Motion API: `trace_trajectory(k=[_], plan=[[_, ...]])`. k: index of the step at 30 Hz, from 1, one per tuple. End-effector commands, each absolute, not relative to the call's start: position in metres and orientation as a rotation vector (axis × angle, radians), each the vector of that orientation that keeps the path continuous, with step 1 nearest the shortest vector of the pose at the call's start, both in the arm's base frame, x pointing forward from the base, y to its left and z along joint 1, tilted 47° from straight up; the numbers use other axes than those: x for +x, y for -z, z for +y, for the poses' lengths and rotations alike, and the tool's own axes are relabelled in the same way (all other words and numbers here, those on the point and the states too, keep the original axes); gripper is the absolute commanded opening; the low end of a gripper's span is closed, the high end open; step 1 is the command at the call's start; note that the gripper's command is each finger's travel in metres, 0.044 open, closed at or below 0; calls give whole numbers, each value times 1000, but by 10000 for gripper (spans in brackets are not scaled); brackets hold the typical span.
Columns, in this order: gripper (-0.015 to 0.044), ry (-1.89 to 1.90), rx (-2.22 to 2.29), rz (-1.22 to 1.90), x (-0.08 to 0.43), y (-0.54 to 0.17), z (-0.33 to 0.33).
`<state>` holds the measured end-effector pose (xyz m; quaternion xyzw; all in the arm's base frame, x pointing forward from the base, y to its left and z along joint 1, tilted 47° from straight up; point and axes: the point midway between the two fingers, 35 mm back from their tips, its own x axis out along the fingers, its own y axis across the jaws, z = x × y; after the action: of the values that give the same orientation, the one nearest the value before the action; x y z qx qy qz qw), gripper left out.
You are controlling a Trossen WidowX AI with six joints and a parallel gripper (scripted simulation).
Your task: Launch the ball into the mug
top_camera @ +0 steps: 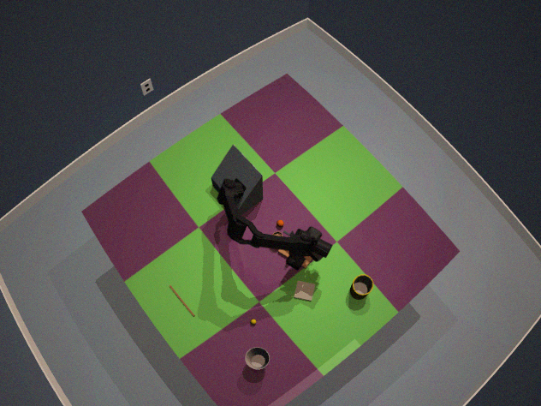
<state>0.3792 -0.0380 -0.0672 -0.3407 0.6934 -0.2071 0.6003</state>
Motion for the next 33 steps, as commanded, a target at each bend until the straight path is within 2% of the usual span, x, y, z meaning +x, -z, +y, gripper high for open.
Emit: trace_trajectory(k=[1,13,17,22,33], plan=[[26,480,-789,1606,380,67,-37],[341,480,-789,1606,380,67,-37],[440,474,-786,1606,384,40,-7],[440,475,-786,1607,383,-2,36],[440,474,-796,1593,381,18,15]])
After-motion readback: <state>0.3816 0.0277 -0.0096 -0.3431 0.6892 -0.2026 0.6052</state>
